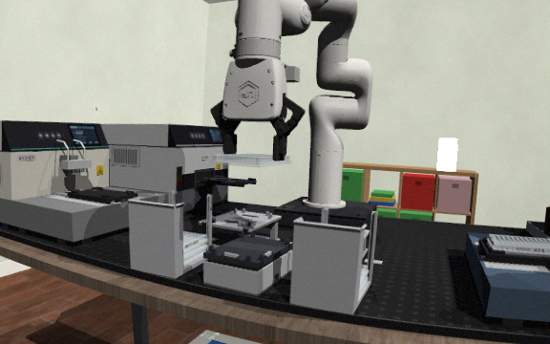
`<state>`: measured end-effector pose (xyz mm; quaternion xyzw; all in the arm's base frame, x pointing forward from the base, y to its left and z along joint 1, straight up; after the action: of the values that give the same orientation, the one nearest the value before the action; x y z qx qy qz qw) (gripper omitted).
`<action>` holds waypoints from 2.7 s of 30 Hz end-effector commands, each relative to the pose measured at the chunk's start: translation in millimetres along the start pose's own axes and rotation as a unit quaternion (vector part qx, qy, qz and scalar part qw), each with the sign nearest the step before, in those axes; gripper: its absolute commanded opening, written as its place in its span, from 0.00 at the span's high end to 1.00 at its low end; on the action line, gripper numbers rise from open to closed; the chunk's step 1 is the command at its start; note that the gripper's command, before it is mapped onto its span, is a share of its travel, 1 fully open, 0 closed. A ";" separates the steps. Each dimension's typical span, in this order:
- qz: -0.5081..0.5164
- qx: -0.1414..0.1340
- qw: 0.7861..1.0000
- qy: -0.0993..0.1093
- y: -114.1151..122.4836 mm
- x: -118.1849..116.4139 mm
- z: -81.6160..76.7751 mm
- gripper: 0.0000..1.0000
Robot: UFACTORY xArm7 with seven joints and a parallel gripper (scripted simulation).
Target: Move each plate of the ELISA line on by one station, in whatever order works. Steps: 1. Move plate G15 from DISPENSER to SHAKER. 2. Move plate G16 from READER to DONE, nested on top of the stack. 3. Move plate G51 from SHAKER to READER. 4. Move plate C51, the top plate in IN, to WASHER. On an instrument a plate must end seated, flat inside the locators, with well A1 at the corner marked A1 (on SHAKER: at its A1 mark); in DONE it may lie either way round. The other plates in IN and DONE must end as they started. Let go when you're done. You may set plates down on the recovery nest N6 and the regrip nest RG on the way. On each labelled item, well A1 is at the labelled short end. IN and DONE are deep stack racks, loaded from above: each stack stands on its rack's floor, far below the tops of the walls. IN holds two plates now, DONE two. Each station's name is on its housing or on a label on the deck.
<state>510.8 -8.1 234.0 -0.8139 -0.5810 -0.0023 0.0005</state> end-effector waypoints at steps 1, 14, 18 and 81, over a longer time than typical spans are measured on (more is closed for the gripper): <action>0.000 -0.002 1.000 0.001 1.1 0.3 -7.5 1.00; 0.012 -0.002 1.000 0.001 -2.9 -5.1 -7.9 1.00; 0.035 -0.002 0.999 0.001 -10.7 -15.8 -7.8 1.00; 0.244 -0.002 0.970 0.001 -109.5 -150.6 -7.3 1.00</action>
<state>367.9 -107.4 238.4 -0.9250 -0.3801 -0.0018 0.0014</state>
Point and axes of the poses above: the point where the finger pads meet when closed, its own z axis out along the fingers, its own x axis across the jaws, y = z × x, the point moved 7 cm from there along -z, back along the fingers, and after that the axes turned 15 degrees about z, right-handed, at the moved point
